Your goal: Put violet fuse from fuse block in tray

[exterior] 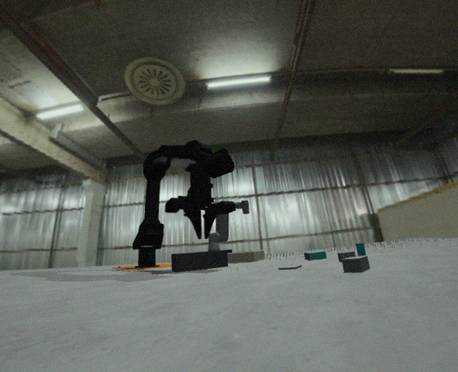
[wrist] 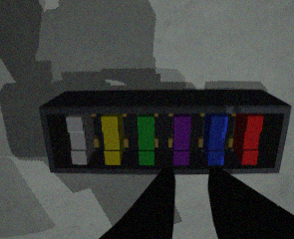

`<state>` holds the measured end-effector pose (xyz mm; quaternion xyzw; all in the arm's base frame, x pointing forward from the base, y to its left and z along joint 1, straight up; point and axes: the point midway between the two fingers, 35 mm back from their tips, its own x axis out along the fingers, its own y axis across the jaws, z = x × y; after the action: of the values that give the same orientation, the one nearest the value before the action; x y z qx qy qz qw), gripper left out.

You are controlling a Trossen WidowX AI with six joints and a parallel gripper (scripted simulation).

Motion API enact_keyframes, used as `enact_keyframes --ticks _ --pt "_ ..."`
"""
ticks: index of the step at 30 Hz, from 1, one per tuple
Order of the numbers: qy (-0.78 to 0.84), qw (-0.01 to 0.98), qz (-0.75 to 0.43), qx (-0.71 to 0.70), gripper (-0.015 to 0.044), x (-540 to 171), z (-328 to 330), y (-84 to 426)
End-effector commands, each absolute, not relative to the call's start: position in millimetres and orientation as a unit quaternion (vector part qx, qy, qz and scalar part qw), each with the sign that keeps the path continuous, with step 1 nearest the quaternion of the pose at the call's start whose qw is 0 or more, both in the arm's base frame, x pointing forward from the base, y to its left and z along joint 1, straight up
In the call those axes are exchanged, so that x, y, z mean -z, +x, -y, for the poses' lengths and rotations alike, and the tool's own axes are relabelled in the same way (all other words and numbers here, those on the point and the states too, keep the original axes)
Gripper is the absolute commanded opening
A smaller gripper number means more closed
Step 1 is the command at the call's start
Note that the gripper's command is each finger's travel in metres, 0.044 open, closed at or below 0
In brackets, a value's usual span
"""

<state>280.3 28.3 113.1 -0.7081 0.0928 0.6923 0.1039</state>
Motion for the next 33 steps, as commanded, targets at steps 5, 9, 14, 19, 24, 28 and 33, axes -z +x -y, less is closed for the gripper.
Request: enact_keyframes --ticks 5,9,14,19,24,28,33 --pt "-0.71 0.1 -0.092 -0.691 0.0073 -106 -28 281" --pt "-0.71 0.1 -0.092 -0.691 0.0073 -102 -28 281" --pt "-0.71 0.1 -0.092 -0.691 0.0073 -98 -28 281" --pt "-0.71 0.1 -0.092 -0.691 0.0073 -93 -28 281" --pt "-0.71 0.1 -0.092 -0.691 0.0073 -88 -28 281" --pt "-0.71 0.1 -0.092 -0.691 0.0073 -84 -28 280" --pt "-0.71 0.1 -0.092 -0.691 0.0073 -83 -28 280"
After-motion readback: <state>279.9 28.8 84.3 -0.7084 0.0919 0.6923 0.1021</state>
